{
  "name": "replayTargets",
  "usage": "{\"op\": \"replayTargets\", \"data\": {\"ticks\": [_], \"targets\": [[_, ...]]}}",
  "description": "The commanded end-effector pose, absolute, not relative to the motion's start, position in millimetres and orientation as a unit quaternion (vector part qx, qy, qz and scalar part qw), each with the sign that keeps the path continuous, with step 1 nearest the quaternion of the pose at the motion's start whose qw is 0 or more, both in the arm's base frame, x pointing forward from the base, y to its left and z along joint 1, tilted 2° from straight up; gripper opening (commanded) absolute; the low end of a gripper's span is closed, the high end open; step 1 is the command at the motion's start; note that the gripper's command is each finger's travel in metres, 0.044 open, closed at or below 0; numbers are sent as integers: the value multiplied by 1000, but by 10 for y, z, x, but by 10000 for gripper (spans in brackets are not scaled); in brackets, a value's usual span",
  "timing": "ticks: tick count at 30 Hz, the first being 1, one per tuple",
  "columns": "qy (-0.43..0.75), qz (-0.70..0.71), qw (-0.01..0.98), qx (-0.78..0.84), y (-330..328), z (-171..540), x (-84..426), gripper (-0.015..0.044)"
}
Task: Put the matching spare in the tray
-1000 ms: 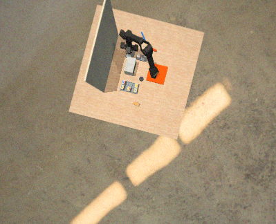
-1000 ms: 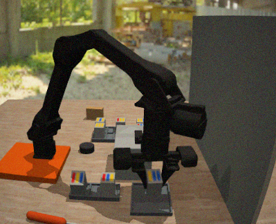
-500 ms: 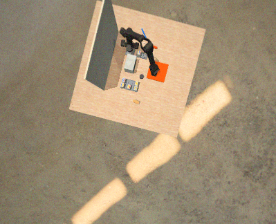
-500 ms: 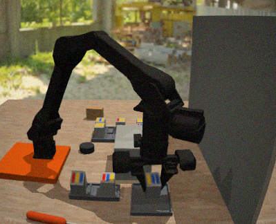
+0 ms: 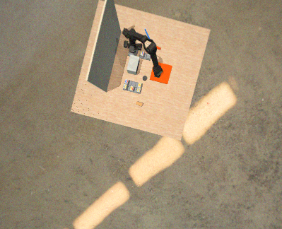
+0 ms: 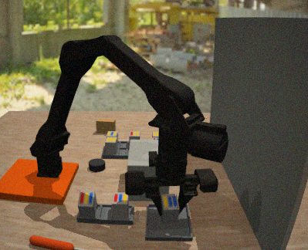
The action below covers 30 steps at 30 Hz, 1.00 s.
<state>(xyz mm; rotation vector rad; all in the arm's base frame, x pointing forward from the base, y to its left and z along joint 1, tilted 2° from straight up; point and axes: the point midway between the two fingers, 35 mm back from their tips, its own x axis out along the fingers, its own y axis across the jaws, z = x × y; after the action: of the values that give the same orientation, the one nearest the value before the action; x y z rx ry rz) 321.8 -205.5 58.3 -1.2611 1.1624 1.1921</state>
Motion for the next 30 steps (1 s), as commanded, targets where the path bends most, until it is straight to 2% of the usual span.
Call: {"op": "replayTargets", "data": {"ticks": [1,9,18,30], "targets": [[481,493,503,-522,-2056,588,3219,236],[481,493,503,-522,-2058,608,3221,440],[481,492,504,-522,-2045,1631,3164,440],[481,485,505,-528,-2061,1612,3189,440]]}}
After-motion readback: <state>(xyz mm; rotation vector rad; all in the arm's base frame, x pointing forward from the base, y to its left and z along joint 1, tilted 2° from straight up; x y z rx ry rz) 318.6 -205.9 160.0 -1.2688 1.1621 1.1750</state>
